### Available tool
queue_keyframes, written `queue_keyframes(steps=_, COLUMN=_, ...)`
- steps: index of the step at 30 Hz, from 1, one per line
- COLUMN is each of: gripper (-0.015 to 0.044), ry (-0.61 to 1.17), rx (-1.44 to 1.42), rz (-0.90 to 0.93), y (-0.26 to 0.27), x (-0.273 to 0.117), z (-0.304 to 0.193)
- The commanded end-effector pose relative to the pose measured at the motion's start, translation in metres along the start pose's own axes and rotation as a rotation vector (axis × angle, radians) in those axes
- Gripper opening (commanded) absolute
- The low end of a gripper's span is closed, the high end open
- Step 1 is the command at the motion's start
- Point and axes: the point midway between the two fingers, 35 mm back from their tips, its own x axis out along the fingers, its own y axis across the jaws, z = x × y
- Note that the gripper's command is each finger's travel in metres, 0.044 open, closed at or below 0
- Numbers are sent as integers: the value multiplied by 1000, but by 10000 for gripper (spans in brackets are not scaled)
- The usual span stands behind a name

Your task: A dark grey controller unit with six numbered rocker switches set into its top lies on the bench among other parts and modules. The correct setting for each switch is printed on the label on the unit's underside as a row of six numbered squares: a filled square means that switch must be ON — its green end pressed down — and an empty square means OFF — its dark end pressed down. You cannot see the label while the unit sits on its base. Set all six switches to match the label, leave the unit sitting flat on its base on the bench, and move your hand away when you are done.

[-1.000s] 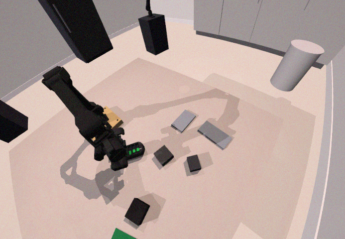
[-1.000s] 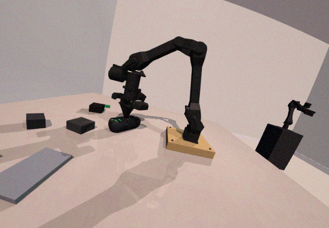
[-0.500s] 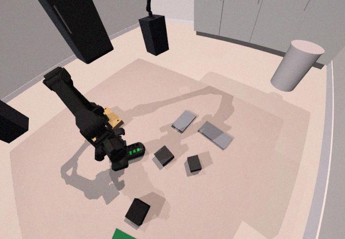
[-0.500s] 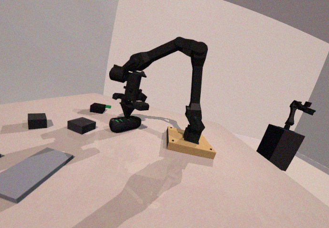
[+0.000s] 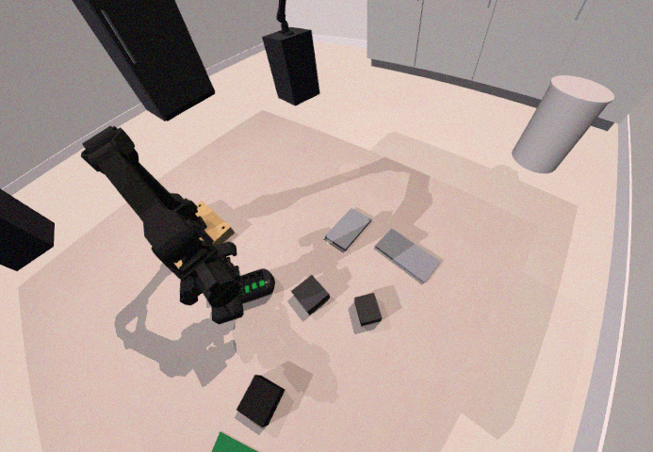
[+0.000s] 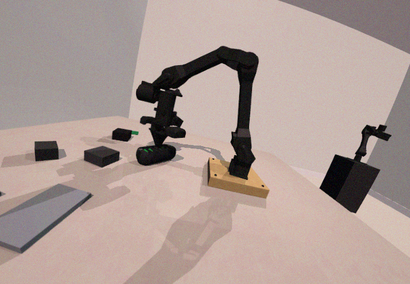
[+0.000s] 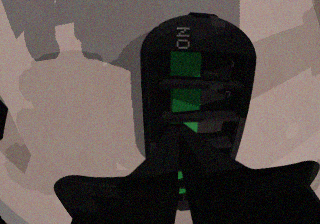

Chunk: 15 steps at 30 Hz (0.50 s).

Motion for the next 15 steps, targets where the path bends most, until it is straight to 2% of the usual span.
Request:
queue_keyframes(steps=1, gripper=0, ry=-2, rx=-7, rz=-12, y=-2, x=3, z=0)
queue_keyframes(steps=8, gripper=0, ry=-2, rx=-7, rz=-12, y=-2, x=4, z=0)
queue_keyframes(steps=13, gripper=0, ry=-2, rx=-6, rz=-11, y=-1, x=-41, z=0)
queue_keyframes(steps=15, gripper=0, ry=-2, rx=-7, rz=-12, y=-1, x=-43, z=0)
